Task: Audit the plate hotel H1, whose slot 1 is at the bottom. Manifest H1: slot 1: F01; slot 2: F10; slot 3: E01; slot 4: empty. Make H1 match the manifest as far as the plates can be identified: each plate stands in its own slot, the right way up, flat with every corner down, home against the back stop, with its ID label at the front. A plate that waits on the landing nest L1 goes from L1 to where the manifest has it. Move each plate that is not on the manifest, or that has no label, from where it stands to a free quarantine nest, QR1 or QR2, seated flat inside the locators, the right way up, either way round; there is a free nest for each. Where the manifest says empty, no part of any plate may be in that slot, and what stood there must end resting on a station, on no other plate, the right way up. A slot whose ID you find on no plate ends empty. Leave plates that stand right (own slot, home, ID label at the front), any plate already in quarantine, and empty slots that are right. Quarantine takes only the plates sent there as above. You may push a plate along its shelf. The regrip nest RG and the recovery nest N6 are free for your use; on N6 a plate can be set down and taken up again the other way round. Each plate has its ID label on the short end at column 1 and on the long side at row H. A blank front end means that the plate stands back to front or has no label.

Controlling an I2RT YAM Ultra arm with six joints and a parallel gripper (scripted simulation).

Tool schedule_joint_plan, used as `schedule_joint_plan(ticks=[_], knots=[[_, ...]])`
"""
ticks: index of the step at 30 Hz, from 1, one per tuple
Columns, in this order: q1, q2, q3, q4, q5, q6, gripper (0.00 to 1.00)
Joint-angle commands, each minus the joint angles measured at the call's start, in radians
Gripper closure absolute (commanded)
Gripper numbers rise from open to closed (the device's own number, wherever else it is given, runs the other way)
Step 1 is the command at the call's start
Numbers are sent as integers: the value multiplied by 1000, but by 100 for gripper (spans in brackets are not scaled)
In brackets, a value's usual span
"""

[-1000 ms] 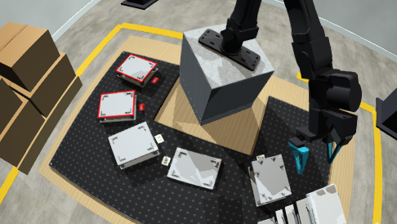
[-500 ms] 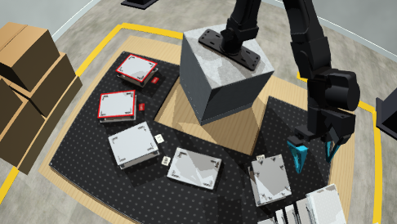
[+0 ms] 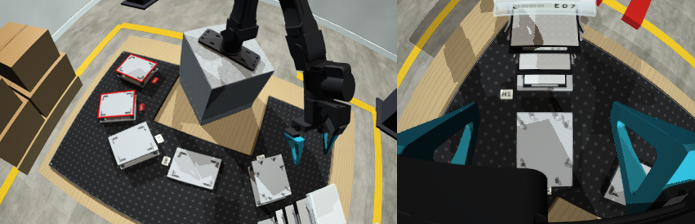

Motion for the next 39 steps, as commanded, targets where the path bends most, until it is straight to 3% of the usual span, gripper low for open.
schedule_joint_plan(ticks=[1,39], knots=[[6,-17,-3,12,8,5,0],[3,153,-111,289,6,4,0]])
